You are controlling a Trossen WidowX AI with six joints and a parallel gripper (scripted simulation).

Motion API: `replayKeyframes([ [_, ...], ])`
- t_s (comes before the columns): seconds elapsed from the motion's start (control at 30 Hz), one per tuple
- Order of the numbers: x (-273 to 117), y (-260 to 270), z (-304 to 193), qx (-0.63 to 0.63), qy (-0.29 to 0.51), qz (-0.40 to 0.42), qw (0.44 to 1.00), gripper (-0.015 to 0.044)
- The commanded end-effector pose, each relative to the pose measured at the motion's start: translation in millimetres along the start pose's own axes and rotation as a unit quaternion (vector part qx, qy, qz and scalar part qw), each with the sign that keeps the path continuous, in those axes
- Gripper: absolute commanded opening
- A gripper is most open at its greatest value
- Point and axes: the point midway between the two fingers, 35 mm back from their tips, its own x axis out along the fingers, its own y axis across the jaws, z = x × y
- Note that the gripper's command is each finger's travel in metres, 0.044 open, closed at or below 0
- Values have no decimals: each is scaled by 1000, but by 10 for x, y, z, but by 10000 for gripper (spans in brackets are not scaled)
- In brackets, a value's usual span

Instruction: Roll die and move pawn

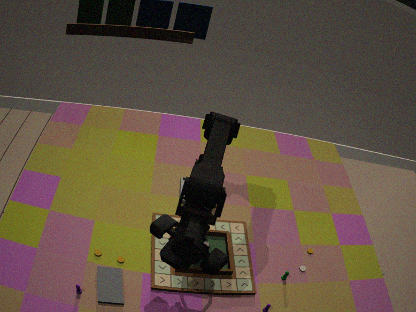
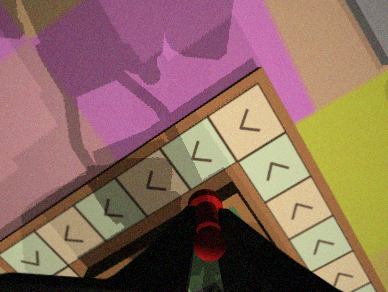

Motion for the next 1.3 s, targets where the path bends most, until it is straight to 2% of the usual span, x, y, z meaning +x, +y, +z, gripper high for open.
replayKeyframes([
  [0.0, -247, -23, -23, -3, -7, 0, 1000, 0],
  [0.13, -406, -43, -58, -2, -6, 0, 1000, 0],
  [0.3, -389, -29, -64, -2, -6, 0, 1000, 0],
  [0.9, 301, 319, -287, -2, -5, 2, 1000, 0],
  [1.27, 595, 345, -308, -2, -5, 2, 1000, 0],
])
